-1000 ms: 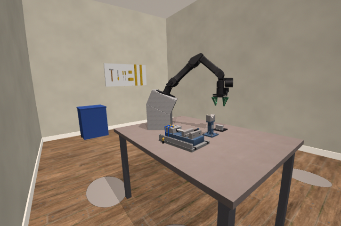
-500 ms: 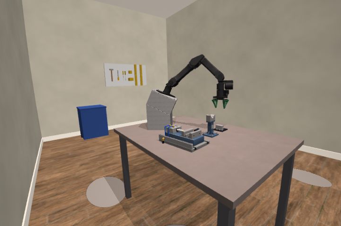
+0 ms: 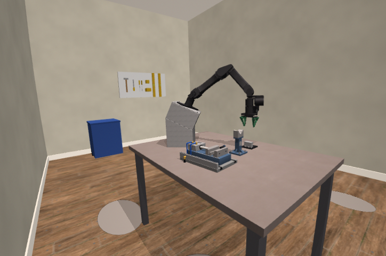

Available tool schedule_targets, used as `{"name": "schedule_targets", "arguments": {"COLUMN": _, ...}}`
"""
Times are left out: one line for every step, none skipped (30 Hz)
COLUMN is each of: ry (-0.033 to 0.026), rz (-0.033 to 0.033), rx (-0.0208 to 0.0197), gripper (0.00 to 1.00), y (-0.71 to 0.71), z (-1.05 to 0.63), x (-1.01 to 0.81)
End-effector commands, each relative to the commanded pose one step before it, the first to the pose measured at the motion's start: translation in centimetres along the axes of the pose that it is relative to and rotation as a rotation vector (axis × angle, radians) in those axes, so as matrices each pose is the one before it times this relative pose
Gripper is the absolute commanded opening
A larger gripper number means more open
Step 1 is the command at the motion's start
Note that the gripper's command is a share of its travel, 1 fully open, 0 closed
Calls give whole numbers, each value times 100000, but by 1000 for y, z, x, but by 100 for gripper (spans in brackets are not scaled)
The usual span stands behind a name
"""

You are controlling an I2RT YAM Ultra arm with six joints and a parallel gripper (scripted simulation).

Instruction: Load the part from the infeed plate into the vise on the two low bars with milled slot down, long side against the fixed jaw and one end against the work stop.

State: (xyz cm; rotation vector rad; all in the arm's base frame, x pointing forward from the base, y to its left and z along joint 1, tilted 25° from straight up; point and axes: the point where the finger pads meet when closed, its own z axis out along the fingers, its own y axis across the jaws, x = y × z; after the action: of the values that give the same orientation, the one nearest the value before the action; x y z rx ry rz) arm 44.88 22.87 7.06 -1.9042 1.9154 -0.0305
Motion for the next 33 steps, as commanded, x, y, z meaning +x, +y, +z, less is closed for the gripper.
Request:
{"name": "schedule_targets", "arguments": {"ry": 682, "rz": 737, "rx": -1256, "gripper": 81, "y": 620, "z": 1688, "x": 351}}
{"name": "schedule_targets", "arguments": {"ry": -37, "rz": -123, "rx": -37, "gripper": 81, "y": 34, "z": 261, "x": -58}}
{"name": "schedule_targets", "arguments": {"ry": -96, "rz": -170, "rx": -74, "gripper": 81, "y": 50, "z": 264, "x": -89}}
{"name": "schedule_targets", "arguments": {"ry": -108, "rz": -138, "rx": -75, "gripper": 81, "y": 44, "z": 263, "x": -78}}
{"name": "schedule_targets", "arguments": {"ry": -68, "rz": -42, "rx": -41, "gripper": 81, "y": 17, "z": 258, "x": -30}}
{"name": "schedule_targets", "arguments": {"ry": 0, "rz": 0, "rx": 0, "gripper": 81, "y": 0, "z": 0, "x": 0}}
{"name": "schedule_targets", "arguments": {"ry": 0, "rz": 0, "rx": 0, "gripper": 81, "y": 0, "z": 0, "x": 0}}
{"name": "schedule_targets", "arguments": {"ry": 158, "rz": 763, "rx": 301, "gripper": 81, "y": -257, "z": 185, "x": 388}}
{"name": "schedule_targets", "arguments": {"ry": -207, "rz": -57, "rx": 477, "gripper": 81, "y": -174, "z": 157, "x": -131}}
{"name": "schedule_targets", "arguments": {"ry": -277, "rz": -213, "rx": 528, "gripper": 81, "y": -181, "z": 146, "x": -193}}
{"name": "schedule_targets", "arguments": {"ry": -377, "rz": -309, "rx": 535, "gripper": 81, "y": -177, "z": 140, "x": -250}}
{"name": "schedule_targets", "arguments": {"ry": -467, "rz": -317, "rx": 594, "gripper": 81, "y": -206, "z": 122, "x": -277}}
{"name": "schedule_targets", "arguments": {"ry": -367, "rz": -193, "rx": 718, "gripper": 81, "y": -267, "z": 106, "x": -209}}
{"name": "schedule_targets", "arguments": {"ry": -346, "rz": -109, "rx": 687, "gripper": 81, "y": -269, "z": 110, "x": -165}}
{"name": "schedule_targets", "arguments": {"ry": 27, "rz": 65, "rx": 23, "gripper": 81, "y": -12, "z": 253, "x": 37}}
{"name": "schedule_targets", "arguments": {"ry": 59, "rz": 113, "rx": 46, "gripper": 81, "y": -28, "z": 248, "x": 63}}
{"name": "schedule_targets", "arguments": {"ry": 73, "rz": 107, "rx": 52, "gripper": 81, "y": -27, "z": 248, "x": 63}}
{"name": "schedule_targets", "arguments": {"ry": 53, "rz": 56, "rx": 35, "gripper": 81, "y": -13, "z": 249, "x": 37}}
{"name": "schedule_targets", "arguments": {"ry": 8, "rz": -22, "rx": 0, "gripper": 81, "y": 12, "z": 254, "x": -6}}
{"name": "schedule_targets", "arguments": {"ry": -44, "rz": -91, "rx": -35, "gripper": 81, "y": 33, "z": 255, "x": -45}}
{"name": "schedule_targets", "arguments": {"ry": -78, "rz": -121, "rx": -57, "gripper": 81, "y": 44, "z": 256, "x": -62}}
{"name": "schedule_targets", "arguments": {"ry": -78, "rz": -95, "rx": -53, "gripper": 81, "y": 36, "z": 252, "x": -50}}
{"name": "schedule_targets", "arguments": {"ry": 0, "rz": 0, "rx": 0, "gripper": 81, "y": 0, "z": 0, "x": 0}}
{"name": "schedule_targets", "arguments": {"ry": 0, "rz": 0, "rx": 0, "gripper": 81, "y": 0, "z": 0, "x": 0}}
{"name": "schedule_targets", "arguments": {"ry": 29, "rz": 274, "rx": 81, "gripper": 81, "y": -120, "z": 215, "x": 223}}
{"name": "schedule_targets", "arguments": {"ry": 23, "rz": 60, "rx": 6, "gripper": 81, "y": 14, "z": 245, "x": -12}}
{"name": "schedule_targets", "arguments": {"ry": 7, "rz": -26, "rx": -11, "gripper": 81, "y": 32, "z": 247, "x": -41}}
{"name": "schedule_targets", "arguments": {"ry": -26, "rz": -167, "rx": -41, "gripper": 81, "y": 58, "z": 250, "x": -87}}
{"name": "schedule_targets", "arguments": {"ry": -69, "rz": -186, "rx": -62, "gripper": 81, "y": 62, "z": 247, "x": -94}}
{"name": "schedule_targets", "arguments": {"ry": -51, "rz": -97, "rx": -40, "gripper": 81, "y": 36, "z": 239, "x": -49}}
{"name": "schedule_targets", "arguments": {"ry": -36, "rz": 7, "rx": -16, "gripper": 81, "y": 3, "z": 229, "x": 7}}
{"name": "schedule_targets", "arguments": {"ry": 51, "rz": 140, "rx": 47, "gripper": 81, "y": -38, "z": 218, "x": 81}}
{"name": "schedule_targets", "arguments": {"ry": 110, "rz": 205, "rx": 85, "gripper": 81, "y": -60, "z": 211, "x": 117}}
